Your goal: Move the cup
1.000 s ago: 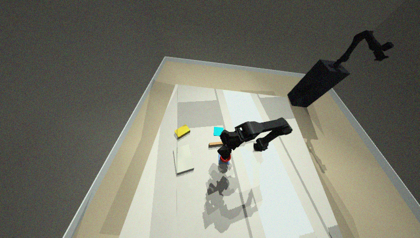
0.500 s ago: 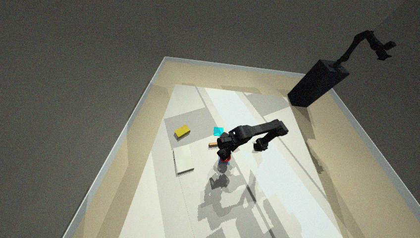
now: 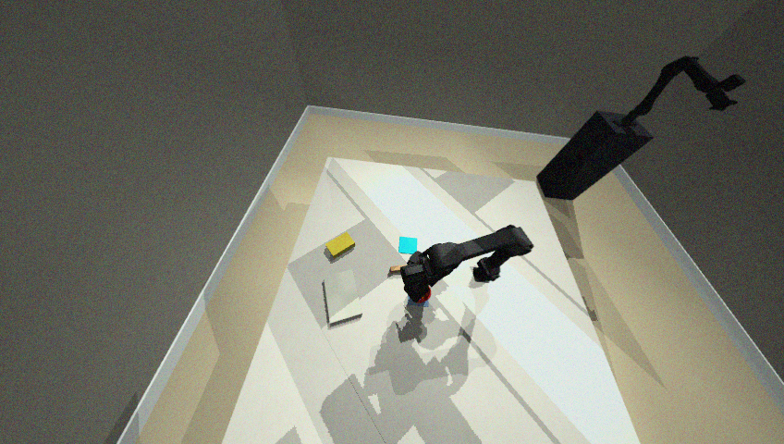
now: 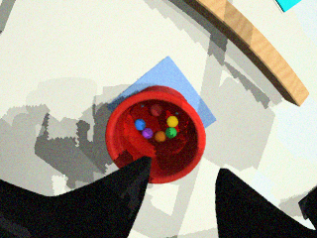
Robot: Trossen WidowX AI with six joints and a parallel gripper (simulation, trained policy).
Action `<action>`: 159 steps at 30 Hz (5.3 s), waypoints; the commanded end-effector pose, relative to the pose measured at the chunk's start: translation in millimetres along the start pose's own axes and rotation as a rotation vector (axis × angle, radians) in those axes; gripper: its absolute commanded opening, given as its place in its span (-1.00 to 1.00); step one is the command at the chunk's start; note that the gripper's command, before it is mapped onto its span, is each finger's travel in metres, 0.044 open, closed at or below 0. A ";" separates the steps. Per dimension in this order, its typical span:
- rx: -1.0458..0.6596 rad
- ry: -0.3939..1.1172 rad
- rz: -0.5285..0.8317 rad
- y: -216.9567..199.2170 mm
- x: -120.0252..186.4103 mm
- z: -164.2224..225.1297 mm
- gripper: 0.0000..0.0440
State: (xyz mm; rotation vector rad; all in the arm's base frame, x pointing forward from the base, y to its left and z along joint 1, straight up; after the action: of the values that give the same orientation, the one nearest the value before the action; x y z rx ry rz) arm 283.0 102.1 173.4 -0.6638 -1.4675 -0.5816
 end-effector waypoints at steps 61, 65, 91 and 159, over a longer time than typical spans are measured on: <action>-0.007 -0.033 -0.030 -5.5 -32.3 -21.5 -1.00; -0.039 -0.047 -0.054 -6.9 -20.8 -31.0 -1.00; -0.234 -0.170 -0.157 -38.0 -1.4 -123.1 -1.00; -0.496 -0.237 -0.230 -133.8 -64.3 -169.7 0.00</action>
State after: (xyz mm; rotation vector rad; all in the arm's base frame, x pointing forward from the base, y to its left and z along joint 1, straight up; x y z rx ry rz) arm 305.7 -115.9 113.6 -0.9904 -1.6408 -1.0882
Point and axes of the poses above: the point midway between the two fingers, 35 mm back from their tips, its own x axis back along the fingers, its own y axis across the jaws, z = x × y, the point moved 1 cm from there along x, back along the fingers
